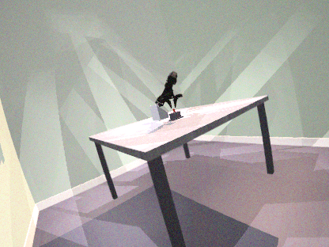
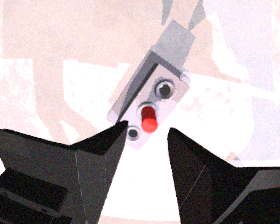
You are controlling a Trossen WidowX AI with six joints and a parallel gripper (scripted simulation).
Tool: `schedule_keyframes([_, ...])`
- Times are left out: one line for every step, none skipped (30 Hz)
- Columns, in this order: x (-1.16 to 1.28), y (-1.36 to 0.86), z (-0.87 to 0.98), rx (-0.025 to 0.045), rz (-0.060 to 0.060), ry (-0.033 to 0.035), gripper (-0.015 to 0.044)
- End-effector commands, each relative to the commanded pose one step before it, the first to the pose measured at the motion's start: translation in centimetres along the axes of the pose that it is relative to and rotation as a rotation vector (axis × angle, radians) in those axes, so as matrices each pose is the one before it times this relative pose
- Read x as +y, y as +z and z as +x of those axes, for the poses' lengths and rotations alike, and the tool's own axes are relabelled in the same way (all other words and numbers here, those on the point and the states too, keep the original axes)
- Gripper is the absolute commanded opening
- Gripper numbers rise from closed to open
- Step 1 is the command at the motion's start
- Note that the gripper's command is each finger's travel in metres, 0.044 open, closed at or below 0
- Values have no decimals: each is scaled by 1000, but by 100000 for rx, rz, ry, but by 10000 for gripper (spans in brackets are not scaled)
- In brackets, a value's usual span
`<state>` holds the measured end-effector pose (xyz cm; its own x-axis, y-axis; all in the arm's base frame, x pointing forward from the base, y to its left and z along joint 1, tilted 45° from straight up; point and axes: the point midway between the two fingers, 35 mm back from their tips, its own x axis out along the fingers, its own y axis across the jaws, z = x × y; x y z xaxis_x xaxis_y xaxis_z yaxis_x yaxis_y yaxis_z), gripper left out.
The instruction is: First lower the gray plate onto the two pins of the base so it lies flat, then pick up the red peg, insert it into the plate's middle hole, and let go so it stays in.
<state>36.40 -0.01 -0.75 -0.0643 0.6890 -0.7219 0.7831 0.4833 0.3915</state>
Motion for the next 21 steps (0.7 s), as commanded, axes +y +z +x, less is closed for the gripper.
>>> schedule_keyframes([-1, 6, -14, -24, -36, -23, 150])
schedule_keyframes([-1, 1, -21, 27, 54, 14, 150])
schedule_keyframes([-1, 1, -36, 44, 89, 24, 150])
schedule_keyframes([-2, 2, -53, 65, 133, 36, 150])
schedule_keyframes([-2, 2, -59, 69, 140, 37, 150])
schedule_keyframes([-4, -1, -76, 79, 161, 42, 150])
schedule_keyframes([-11, -8, -106, 91, 186, 48, 150])
schedule_keyframes([-15, -14, -86, 53, 111, 27, 150])
schedule_keyframes([-24, -22, -92, 33, 72, 15, 150])
schedule_keyframes([-23, -19, -67, 9, 22, 2, 150])
schedule_keyframes([-22, -14, -59, 2, 7, -1, 150])
schedule_keyframes([-20, -10, -60, -1, 3, -2, 150])
schedule_keyframes([-15, -9, -64, -1, 2, -3, 150])
schedule_keyframes([-12, -10, -69, -2, 2, -3, 150])
schedule_keyframes([-9, -11, -71, -2, 1, -3, 150])
schedule_keyframes([-7, -12, -72, -2, 1, -3, 150])
schedule_keyframes([-5, -13, -72, -2, 1, -3, 150])
schedule_keyframes([-4, -14, -71, -1, 1, -3, 150])
schedule_keyframes([-4, -15, -71, -1, 1, -3, 150])
schedule_keyframes([-3, -16, -70, -1, 1, -3, 150])
schedule_keyframes([-3, -17, -70, -1, 1, -2, 150])
